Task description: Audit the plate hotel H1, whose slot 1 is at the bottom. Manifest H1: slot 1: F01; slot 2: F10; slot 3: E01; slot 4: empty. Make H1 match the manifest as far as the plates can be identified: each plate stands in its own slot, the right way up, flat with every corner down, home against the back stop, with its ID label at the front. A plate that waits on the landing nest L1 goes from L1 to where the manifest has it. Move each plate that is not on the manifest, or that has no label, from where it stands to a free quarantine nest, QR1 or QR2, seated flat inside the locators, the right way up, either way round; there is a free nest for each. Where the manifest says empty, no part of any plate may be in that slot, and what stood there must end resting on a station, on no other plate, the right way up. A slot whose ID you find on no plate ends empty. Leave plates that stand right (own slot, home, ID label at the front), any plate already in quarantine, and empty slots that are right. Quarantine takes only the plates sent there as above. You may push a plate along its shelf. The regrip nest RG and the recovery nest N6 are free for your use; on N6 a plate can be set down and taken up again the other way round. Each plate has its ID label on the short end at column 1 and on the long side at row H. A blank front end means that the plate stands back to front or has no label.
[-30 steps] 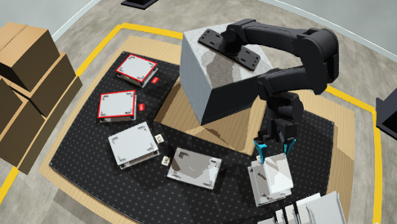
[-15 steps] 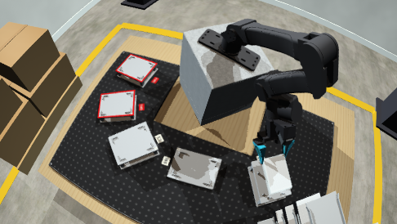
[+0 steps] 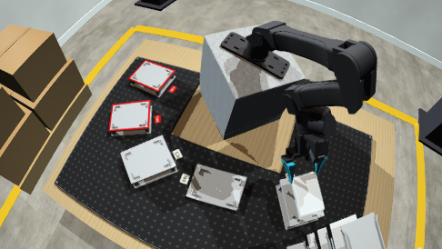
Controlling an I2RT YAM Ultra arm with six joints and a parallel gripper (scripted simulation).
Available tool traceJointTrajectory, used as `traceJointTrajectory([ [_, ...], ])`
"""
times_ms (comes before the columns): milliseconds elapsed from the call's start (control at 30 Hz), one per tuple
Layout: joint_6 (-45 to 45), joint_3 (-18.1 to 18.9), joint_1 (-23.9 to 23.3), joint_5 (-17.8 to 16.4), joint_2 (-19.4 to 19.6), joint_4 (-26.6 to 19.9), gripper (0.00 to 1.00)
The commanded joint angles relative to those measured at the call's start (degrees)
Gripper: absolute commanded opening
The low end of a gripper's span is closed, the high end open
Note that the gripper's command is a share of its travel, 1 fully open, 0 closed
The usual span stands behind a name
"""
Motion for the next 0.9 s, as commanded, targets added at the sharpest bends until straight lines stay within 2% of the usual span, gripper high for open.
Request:
traceJointTrajectory([
  [0, -0.08, 0.12, -0.08, 0.05, -0.08, 1.30, 0.86],
  [867, -0.14, 1.83, -0.16, -0.02, 3.28, 2.96, 0.86],
])
